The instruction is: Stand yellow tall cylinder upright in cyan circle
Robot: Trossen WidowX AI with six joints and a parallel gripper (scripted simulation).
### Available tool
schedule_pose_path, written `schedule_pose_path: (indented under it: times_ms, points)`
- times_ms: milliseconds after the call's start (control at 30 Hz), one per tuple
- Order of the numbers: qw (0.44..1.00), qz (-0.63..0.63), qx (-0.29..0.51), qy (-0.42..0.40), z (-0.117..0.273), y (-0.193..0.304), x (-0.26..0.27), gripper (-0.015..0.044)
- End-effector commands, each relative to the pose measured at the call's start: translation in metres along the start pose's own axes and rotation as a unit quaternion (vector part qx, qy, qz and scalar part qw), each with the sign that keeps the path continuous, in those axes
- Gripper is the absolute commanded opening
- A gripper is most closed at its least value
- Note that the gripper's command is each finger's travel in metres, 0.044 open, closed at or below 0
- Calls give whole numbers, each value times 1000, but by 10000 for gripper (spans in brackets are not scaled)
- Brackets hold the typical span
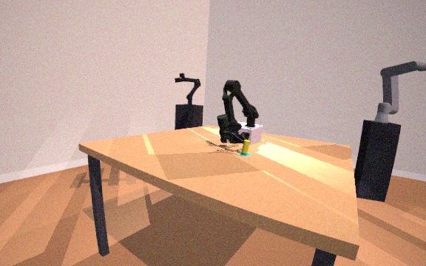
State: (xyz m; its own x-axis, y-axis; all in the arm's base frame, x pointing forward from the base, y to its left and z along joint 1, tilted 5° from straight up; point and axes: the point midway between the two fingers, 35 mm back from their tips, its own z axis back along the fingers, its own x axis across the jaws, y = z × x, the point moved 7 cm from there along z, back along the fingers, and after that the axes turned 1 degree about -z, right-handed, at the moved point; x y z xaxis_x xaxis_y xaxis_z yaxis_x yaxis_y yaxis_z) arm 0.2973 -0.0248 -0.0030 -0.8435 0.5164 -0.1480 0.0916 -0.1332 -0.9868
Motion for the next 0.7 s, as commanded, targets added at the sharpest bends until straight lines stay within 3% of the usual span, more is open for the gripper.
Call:
schedule_pose_path:
  times_ms: [0,333,667]
  points:
    - [1000,4,0,1,0,0,0,131]
    - [1000,4,0,1,0,0,0,394]
    - [1000,-12,-7,5,3,-25,-6,400]
